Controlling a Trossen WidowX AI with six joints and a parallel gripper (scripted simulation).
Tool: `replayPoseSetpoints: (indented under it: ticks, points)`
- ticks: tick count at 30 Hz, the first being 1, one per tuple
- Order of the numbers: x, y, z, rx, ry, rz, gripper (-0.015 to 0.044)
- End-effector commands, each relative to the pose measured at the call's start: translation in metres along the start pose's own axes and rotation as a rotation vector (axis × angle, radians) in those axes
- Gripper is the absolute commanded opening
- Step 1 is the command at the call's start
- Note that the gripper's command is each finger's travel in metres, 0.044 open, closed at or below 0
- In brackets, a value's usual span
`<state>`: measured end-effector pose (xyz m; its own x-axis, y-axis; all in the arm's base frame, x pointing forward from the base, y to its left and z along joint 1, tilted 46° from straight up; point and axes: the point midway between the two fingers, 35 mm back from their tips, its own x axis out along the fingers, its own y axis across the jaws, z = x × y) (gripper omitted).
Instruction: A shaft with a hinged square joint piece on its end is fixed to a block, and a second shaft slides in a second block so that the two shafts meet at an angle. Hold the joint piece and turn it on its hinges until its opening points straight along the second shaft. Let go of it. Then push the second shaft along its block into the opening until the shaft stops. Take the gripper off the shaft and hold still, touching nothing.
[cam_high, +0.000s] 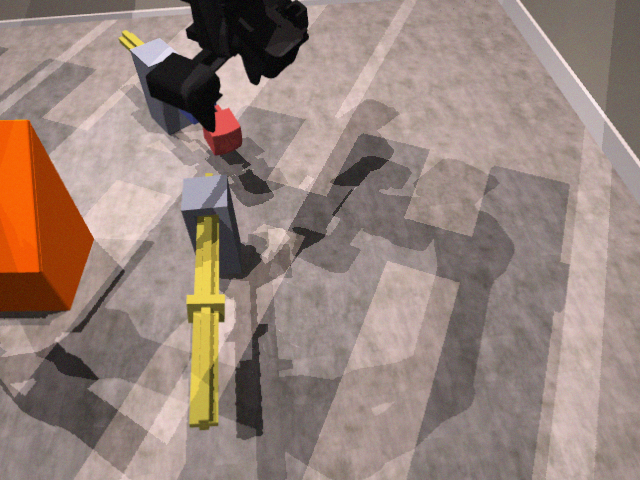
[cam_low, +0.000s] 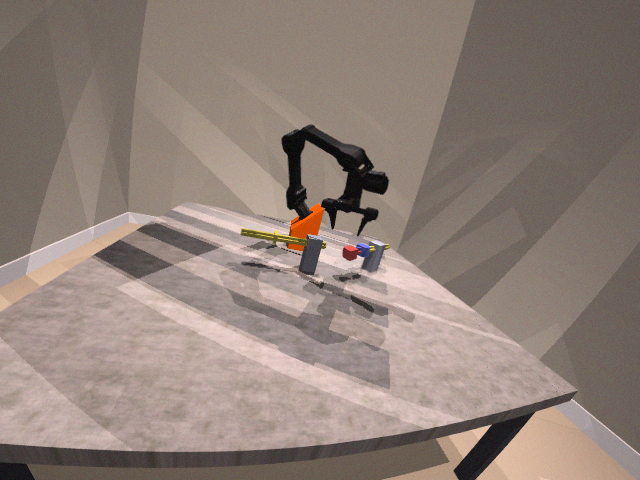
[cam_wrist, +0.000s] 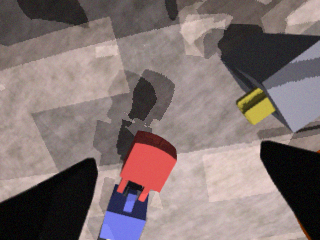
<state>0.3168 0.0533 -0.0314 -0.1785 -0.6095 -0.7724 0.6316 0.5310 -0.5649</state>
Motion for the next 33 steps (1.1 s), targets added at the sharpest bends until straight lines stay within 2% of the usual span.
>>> replayPoseSetpoints:
  ticks: [1, 12, 21, 33]
  points:
    - [0.006, -0.003, 0.000, 0.162, 0.031, 0.005, 0.0440]
    - [0.012, -0.004, 0.003, 0.532, 0.091, 0.022, 0.0440]
    - [0.013, -0.005, 0.003, 0.554, 0.095, 0.023, 0.0440]
    - [0.087, -0.009, 0.011, 0.555, 0.093, 0.021, 0.0440]
